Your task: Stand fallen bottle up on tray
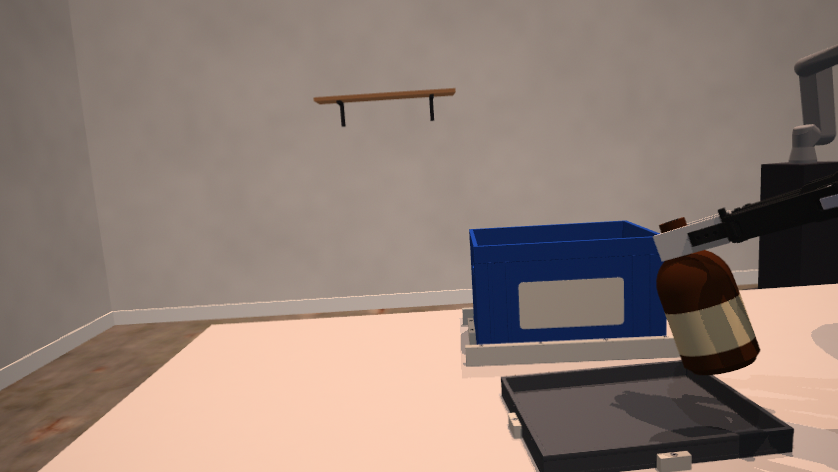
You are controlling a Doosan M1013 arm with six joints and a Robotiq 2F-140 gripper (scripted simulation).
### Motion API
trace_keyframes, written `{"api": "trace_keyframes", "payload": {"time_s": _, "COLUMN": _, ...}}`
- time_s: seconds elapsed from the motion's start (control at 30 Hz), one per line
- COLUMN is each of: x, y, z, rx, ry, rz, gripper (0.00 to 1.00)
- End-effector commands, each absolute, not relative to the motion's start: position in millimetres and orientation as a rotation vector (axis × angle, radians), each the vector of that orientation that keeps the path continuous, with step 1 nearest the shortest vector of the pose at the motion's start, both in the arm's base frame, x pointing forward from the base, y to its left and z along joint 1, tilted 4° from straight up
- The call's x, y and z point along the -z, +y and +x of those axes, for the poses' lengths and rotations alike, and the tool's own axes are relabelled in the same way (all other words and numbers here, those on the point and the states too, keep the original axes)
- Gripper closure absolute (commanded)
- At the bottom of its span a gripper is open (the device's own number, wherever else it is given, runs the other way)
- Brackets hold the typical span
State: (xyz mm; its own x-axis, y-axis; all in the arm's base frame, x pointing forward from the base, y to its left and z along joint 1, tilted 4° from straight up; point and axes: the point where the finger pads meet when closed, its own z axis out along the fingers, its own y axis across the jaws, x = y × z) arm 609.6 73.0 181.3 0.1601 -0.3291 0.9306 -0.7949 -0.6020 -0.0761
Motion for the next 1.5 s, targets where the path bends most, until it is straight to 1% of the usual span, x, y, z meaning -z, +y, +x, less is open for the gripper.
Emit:
{"api": "trace_keyframes", "payload": {"time_s": 0.0, "x": -181, "y": 71, "z": 611, "rx": -1.437, "ry": -1.066, "rz": 2.010, "gripper": 0.90}}
{"api": "trace_keyframes", "payload": {"time_s": 1.47, "x": -181, "y": 54, "z": 617, "rx": -1.437, "ry": -1.066, "rz": 2.010, "gripper": 0.90}}
